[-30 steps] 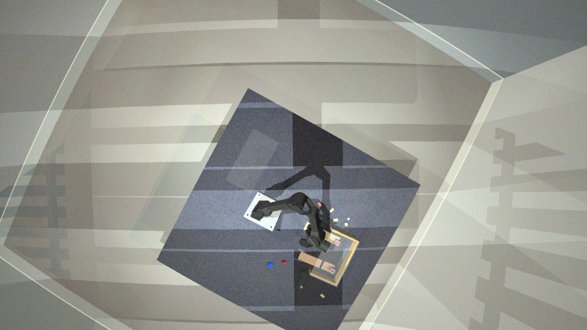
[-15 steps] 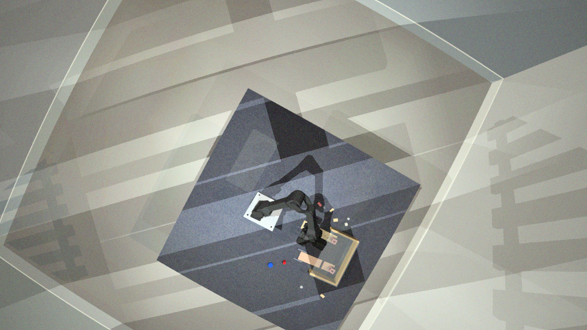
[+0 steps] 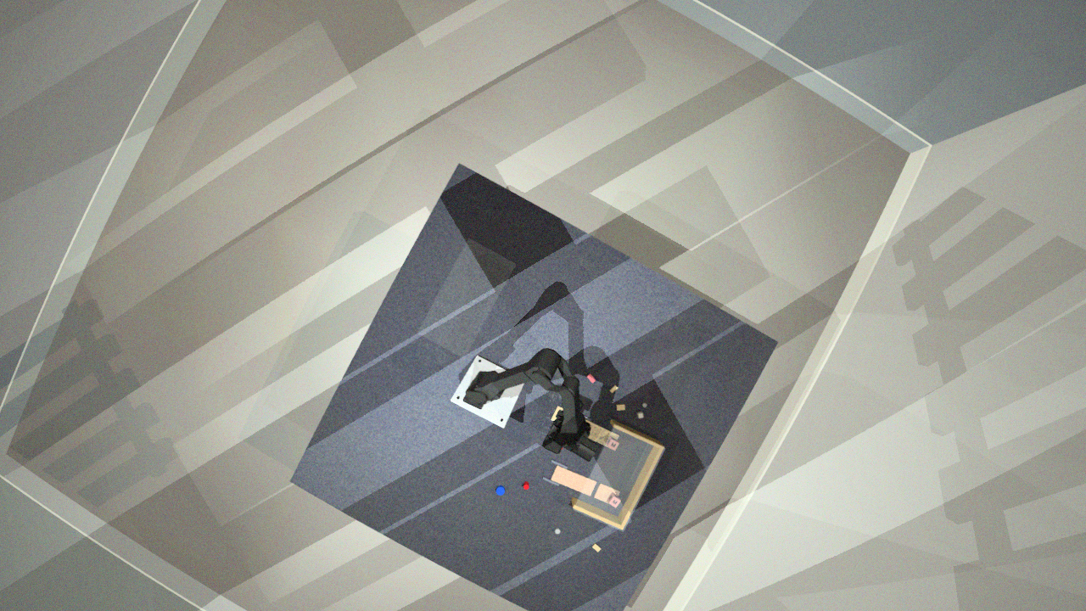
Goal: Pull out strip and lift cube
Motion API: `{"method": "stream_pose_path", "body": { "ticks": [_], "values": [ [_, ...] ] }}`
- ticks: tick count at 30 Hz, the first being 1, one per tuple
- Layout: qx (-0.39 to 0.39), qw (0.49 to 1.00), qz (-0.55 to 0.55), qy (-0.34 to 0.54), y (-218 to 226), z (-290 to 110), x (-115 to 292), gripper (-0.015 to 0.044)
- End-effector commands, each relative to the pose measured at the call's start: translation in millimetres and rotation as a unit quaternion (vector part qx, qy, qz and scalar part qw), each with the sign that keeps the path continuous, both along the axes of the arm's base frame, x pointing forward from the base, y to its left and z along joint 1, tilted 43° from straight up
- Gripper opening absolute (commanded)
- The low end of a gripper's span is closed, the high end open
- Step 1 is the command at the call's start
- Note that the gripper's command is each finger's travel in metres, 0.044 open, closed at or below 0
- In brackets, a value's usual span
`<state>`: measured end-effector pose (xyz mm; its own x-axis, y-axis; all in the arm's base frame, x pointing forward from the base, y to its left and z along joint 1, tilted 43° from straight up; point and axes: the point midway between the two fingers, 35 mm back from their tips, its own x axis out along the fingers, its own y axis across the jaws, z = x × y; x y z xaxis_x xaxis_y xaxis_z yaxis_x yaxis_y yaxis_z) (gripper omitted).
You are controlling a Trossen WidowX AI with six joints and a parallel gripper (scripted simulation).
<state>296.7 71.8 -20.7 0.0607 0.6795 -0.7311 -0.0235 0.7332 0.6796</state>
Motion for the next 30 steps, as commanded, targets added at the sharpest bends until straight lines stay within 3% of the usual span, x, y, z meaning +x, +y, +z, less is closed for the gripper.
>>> {"method": "stream_pose_path", "body": {
  "ticks": [1, 30],
  "values": [
    [0.002, 1.000, 0.005, 0.015, 2.7, -5.6, -15.9, 0.0000],
    [0.002, 1.000, 0.005, 0.017, 2.7, -7.7, -53.4, 0.0000]
  ]
}}
